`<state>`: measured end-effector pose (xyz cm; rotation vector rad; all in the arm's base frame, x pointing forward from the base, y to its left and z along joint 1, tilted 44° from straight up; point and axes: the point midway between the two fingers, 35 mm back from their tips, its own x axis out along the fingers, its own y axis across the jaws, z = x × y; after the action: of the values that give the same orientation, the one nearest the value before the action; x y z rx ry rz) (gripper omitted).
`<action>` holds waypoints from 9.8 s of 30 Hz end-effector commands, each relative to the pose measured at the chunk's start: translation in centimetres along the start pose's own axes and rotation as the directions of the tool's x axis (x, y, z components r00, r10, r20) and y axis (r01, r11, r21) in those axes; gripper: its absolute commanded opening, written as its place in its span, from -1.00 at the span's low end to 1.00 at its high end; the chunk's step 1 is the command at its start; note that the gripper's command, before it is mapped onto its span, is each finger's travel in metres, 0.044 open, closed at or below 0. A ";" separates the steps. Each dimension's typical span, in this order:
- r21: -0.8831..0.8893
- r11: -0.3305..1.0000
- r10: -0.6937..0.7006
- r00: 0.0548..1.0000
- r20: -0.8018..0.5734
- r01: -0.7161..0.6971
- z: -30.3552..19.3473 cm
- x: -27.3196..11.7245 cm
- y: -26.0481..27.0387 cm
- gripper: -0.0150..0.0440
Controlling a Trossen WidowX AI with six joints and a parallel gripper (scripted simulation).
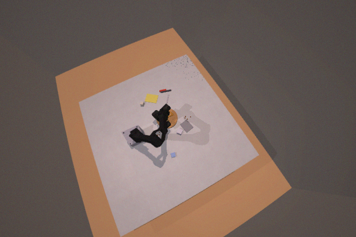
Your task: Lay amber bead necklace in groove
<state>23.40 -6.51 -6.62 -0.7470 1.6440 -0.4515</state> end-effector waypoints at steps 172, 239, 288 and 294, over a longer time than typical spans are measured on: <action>0.349 0.937 0.001 1.000 0.005 -0.003 11.4 1.2 -0.7 -0.49; 0.344 0.939 -0.004 1.000 0.002 0.003 12.0 0.6 -2.2 1.00; 0.335 0.942 -0.002 1.000 -0.001 0.002 0.9 -1.9 -0.4 -0.08; 0.342 0.940 0.000 1.000 0.008 -0.003 1.3 -1.7 -0.4 -0.08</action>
<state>24.77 -5.60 -5.50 -0.4847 1.5081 -0.7134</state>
